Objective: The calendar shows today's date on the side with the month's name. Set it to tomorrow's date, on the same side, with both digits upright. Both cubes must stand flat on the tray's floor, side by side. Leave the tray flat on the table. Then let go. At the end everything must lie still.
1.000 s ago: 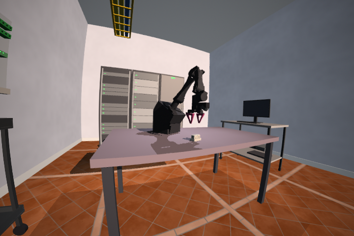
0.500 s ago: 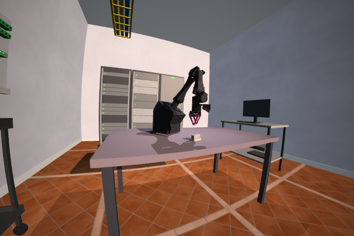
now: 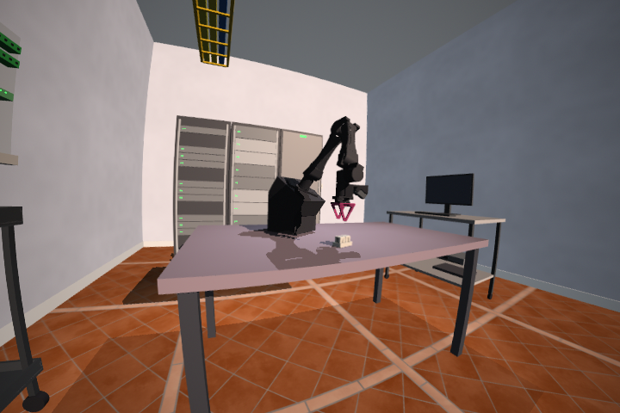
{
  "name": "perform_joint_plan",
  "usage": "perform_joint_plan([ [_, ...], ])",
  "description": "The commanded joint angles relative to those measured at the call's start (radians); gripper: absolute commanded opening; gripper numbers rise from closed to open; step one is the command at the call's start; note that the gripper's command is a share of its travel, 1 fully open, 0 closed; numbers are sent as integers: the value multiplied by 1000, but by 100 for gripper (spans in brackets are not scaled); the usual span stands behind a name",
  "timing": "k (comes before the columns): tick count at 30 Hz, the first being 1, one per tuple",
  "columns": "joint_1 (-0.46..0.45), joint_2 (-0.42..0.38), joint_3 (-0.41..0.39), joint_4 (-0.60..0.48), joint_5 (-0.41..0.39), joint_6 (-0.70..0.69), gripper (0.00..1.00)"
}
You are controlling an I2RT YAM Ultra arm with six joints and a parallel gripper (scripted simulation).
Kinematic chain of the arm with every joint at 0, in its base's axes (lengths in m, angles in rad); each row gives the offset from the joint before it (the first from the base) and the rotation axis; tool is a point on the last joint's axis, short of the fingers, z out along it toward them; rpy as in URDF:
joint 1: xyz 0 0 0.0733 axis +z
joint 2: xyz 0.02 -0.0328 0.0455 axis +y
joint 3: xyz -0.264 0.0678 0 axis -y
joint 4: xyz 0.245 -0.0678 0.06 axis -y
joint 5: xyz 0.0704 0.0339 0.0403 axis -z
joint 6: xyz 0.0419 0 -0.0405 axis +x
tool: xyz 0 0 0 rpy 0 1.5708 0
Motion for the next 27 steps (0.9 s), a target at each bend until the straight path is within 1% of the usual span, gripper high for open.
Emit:
perform_joint_plan([
  [1, 6, 21, -9, 18, 4, -160, 100],
  [3, 12, 26, -20, 25, 4, -254, 100],
  [6, 13, 27, -22, 26, 4, -266, 100],
  [7, -6, 29, -7, 12, 4, -313, 100],
  [10, 4, 35, -18, 38, 6, -428, 100],
  [14, 13, 40, -26, 38, 7, -525, 100],
  [18, 16, 41, -13, 37, 6, -565, 100],
  [24, 11, 42, -14, 36, 6, -572, 100],
  [25, 11, 42, -14, 36, 6, -572, 47],
  [27, 11, 42, -14, 36, 6, -572, 47],
])
